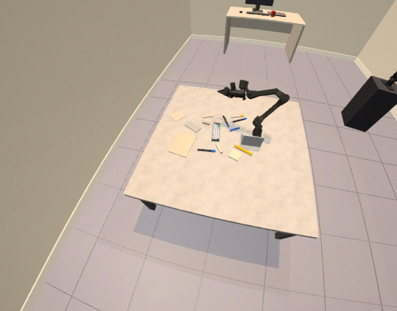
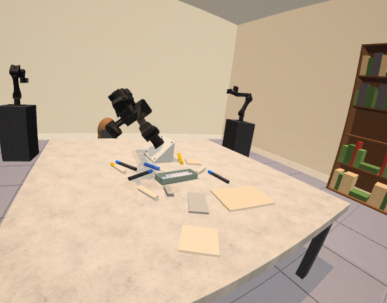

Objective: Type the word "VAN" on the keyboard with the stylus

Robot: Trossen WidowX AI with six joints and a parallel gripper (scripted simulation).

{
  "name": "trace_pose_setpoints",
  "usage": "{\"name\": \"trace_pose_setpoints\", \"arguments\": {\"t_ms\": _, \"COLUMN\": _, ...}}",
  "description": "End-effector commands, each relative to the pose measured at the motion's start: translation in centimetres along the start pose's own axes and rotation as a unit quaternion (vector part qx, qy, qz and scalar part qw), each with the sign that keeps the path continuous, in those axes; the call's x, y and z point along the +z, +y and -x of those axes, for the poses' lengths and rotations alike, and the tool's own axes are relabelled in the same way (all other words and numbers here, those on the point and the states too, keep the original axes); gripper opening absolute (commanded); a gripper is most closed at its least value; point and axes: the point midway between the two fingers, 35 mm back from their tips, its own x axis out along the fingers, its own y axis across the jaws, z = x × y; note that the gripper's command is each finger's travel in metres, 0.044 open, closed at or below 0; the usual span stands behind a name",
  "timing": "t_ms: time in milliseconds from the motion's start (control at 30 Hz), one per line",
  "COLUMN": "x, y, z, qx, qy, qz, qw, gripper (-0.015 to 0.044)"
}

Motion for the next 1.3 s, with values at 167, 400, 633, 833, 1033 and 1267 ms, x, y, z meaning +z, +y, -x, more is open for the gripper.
{"name": "trace_pose_setpoints", "arguments": {"t_ms": 167, "x": -6.6, "y": 2.6, "z": -3.1, "qx": 0.008, "qy": 0.155, "qz": 0.000, "qw": 0.988, "gripper": 0.0282}}
{"name": "trace_pose_setpoints", "arguments": {"t_ms": 400, "x": -16.7, "y": 6.2, "z": -4.2, "qx": -0.019, "qy": 0.373, "qz": 0.046, "qw": 0.926, "gripper": 0.0099}}
{"name": "trace_pose_setpoints", "arguments": {"t_ms": 633, "x": -25.1, "y": 8.6, "z": -2.0, "qx": -0.070, "qy": 0.535, "qz": 0.158, "qw": 0.827, "gripper": 0.0000}}
{"name": "trace_pose_setpoints", "arguments": {"t_ms": 833, "x": -30.1, "y": 9.7, "z": 1.0, "qx": -0.115, "qy": 0.613, "qz": 0.298, "qw": 0.723, "gripper": 0.0000}}
{"name": "trace_pose_setpoints", "arguments": {"t_ms": 1033, "x": -31.6, "y": 10.0, "z": 2.1, "qx": -0.131, "qy": 0.625, "qz": 0.364, "qw": 0.677, "gripper": 0.0000}}
{"name": "trace_pose_setpoints", "arguments": {"t_ms": 1267, "x": -31.6, "y": 10.0, "z": 2.1, "qx": -0.131, "qy": 0.625, "qz": 0.364, "qw": 0.677, "gripper": 0.0000}}
